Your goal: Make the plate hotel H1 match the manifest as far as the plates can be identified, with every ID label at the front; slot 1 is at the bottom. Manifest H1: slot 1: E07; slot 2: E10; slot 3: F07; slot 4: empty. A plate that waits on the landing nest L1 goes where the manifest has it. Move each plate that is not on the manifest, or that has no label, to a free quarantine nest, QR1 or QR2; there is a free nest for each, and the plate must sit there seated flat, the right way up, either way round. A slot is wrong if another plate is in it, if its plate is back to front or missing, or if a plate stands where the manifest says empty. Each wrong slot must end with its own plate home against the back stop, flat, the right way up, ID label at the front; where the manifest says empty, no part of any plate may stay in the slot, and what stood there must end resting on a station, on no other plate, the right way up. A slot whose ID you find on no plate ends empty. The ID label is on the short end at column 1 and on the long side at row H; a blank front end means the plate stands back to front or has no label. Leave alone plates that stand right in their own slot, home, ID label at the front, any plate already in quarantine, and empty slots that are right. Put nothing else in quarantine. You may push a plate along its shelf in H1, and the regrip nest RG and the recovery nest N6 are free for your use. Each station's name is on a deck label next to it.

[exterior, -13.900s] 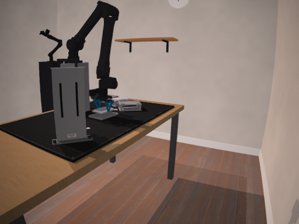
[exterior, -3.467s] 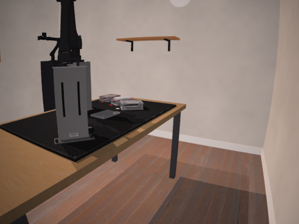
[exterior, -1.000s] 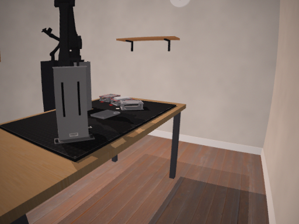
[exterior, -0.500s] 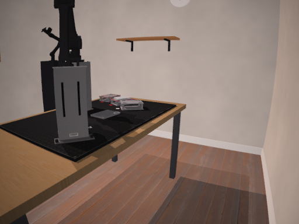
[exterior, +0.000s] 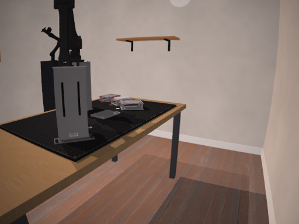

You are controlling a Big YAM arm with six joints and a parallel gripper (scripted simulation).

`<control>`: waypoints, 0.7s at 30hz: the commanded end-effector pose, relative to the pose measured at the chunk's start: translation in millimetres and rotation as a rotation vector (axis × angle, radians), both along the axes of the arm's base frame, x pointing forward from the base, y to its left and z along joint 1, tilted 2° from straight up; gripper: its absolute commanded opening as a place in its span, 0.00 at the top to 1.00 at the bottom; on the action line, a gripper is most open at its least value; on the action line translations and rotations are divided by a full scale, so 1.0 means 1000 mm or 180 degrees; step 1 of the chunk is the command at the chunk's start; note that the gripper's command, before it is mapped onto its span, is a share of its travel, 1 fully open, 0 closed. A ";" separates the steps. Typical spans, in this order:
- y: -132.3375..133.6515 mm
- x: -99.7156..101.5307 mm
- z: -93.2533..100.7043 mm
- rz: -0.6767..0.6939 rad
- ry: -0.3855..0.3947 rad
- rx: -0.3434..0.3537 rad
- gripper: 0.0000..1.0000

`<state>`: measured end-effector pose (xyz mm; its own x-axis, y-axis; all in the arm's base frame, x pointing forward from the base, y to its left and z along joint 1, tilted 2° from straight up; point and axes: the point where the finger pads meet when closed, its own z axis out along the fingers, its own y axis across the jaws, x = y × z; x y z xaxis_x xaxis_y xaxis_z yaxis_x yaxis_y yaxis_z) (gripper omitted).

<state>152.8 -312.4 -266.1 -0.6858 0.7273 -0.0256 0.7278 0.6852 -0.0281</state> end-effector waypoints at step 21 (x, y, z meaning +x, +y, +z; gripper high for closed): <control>-0.007 -0.002 0.039 -0.0030 -0.0039 -0.0045 0.00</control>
<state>151.3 -309.4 -244.6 -0.6858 0.7275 -0.0204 0.7277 0.6853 -0.0265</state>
